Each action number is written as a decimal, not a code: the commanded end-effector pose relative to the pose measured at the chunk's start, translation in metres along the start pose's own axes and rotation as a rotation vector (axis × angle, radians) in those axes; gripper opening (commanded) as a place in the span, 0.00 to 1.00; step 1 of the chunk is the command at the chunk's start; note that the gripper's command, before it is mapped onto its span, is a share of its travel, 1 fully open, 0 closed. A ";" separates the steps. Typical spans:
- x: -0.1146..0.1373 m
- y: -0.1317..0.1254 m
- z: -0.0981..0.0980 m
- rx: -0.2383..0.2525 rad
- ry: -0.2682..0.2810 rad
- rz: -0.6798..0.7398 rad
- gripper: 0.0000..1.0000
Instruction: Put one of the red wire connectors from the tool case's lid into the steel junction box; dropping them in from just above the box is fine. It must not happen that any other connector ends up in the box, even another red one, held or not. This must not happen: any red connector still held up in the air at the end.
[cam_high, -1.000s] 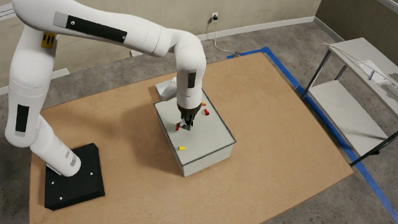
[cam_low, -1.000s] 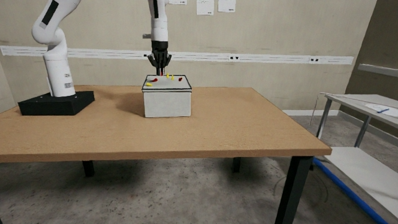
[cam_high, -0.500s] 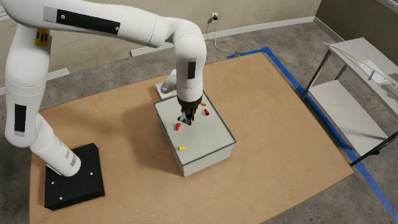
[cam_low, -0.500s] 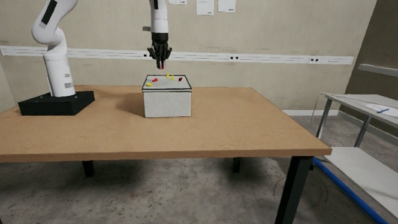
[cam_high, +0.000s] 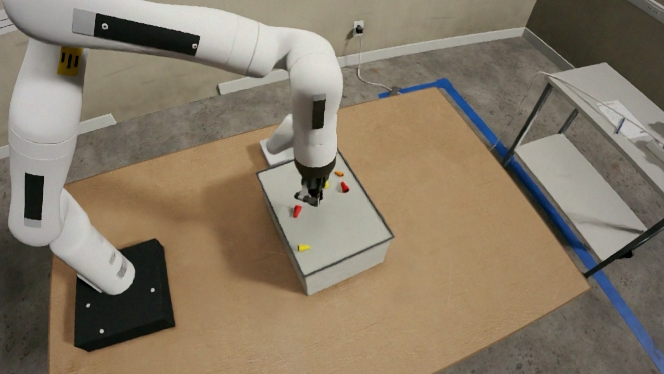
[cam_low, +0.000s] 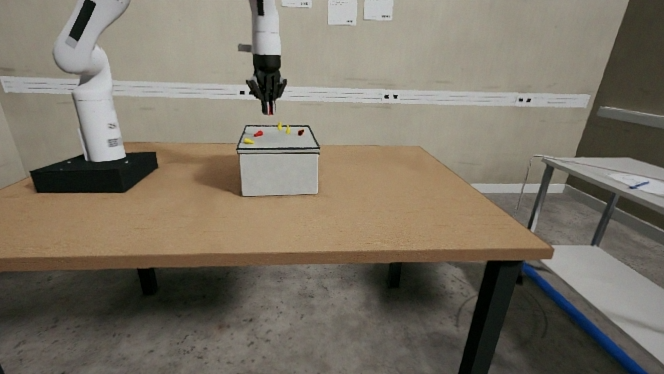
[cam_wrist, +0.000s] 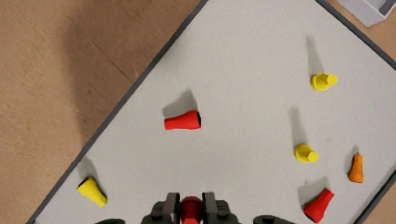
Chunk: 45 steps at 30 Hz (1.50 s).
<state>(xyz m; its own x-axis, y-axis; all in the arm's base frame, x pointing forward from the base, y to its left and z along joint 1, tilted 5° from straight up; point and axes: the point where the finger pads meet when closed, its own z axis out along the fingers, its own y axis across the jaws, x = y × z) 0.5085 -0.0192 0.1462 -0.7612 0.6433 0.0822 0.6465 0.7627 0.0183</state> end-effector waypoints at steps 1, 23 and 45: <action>0.003 0.004 -0.001 -0.001 -0.002 -0.005 0.19; 0.097 0.088 -0.001 -0.001 -0.002 -0.005 0.19; 0.219 0.198 -0.001 -0.001 -0.002 -0.005 0.19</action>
<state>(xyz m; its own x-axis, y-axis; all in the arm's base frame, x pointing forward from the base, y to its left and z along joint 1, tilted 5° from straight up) 0.4740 0.2416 0.1692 -0.7451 0.6621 0.0810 0.6653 0.7463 0.0201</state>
